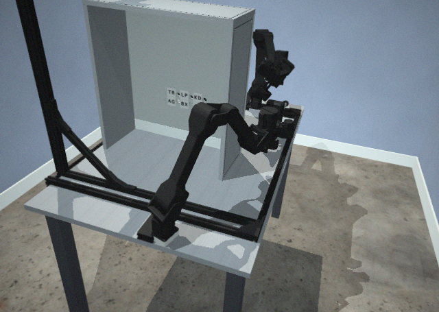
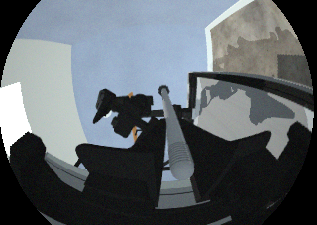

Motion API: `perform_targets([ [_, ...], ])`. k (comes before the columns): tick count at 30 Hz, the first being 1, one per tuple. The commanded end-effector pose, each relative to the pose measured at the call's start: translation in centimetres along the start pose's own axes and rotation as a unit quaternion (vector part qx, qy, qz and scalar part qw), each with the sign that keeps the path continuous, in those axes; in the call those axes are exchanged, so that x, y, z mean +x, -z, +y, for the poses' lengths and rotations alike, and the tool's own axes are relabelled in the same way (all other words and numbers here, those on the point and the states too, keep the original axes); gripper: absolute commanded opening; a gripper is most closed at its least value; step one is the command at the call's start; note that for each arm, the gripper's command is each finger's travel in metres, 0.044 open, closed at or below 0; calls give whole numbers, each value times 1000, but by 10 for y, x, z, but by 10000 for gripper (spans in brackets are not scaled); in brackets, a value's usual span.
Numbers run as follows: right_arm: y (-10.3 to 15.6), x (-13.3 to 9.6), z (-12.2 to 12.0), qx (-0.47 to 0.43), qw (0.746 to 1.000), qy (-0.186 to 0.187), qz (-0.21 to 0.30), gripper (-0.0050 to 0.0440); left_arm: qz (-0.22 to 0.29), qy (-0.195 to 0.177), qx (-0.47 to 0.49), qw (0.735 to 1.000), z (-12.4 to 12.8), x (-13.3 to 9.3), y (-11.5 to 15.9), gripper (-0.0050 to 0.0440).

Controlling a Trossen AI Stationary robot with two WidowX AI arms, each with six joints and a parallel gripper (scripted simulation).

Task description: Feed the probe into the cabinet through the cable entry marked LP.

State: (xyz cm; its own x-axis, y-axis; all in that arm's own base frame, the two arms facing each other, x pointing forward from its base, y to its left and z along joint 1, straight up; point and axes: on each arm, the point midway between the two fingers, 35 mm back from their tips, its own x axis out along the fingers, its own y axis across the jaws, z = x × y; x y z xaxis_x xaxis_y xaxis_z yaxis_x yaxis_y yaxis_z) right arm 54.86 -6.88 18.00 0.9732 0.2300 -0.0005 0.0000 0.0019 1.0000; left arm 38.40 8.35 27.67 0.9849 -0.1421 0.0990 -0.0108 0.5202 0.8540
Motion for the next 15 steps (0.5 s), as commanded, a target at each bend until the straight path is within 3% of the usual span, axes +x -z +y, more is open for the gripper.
perform_targets([
  [1,-1,0,0,1,1000,0,-2,0,-14,15,41,999,-6,-10,0,440],
  [15,-1,0,0,1,1000,0,-2,0,-78,50,194,977,-17,-40,0,440],
])
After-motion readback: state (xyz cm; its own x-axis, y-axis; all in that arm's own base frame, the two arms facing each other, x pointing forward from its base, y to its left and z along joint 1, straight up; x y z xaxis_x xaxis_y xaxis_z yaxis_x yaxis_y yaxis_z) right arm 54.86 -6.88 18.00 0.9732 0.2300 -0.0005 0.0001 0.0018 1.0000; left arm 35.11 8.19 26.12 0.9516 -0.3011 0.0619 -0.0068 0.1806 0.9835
